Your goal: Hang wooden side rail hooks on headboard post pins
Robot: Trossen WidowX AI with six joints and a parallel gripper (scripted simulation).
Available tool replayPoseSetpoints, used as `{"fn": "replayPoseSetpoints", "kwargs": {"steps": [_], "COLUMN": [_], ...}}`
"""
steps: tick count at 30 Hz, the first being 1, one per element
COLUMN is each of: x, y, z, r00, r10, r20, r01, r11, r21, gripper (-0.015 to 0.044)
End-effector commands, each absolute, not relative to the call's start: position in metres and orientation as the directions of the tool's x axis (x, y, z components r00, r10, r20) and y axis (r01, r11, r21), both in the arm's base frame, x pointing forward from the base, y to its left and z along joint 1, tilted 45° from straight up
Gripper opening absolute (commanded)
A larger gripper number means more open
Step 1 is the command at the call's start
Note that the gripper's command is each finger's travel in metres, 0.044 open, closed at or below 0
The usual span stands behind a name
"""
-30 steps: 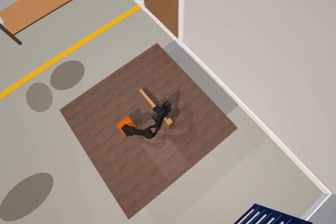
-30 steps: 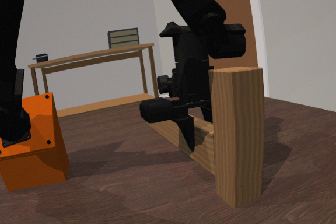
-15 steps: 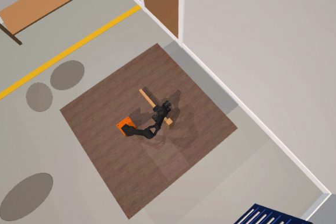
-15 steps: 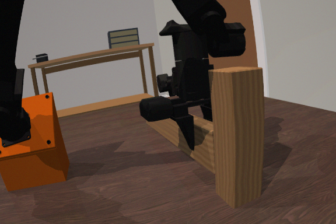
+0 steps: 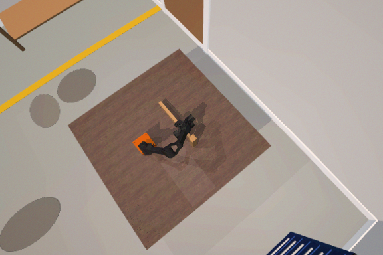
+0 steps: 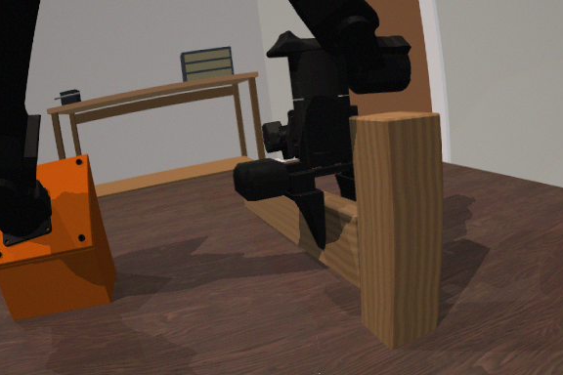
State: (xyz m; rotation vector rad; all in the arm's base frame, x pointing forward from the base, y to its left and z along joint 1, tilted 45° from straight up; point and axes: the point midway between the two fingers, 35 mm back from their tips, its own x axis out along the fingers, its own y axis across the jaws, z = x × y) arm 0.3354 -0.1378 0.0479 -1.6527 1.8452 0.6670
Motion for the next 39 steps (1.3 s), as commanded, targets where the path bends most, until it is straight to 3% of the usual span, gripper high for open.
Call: {"fn": "replayPoseSetpoints", "kwargs": {"steps": [1, 39], "x": [0.3378, 0.3383], "y": [-0.1332, -0.1287], "z": [0.0498, 0.0542], "r00": [-0.065, -0.065], "r10": [-0.707, -0.707], "r20": [-0.704, -0.704], "r01": [-0.995, -0.995], "r11": [0.102, 0.102], "r21": [-0.010, -0.010], "gripper": [0.0000, 0.0000]}}
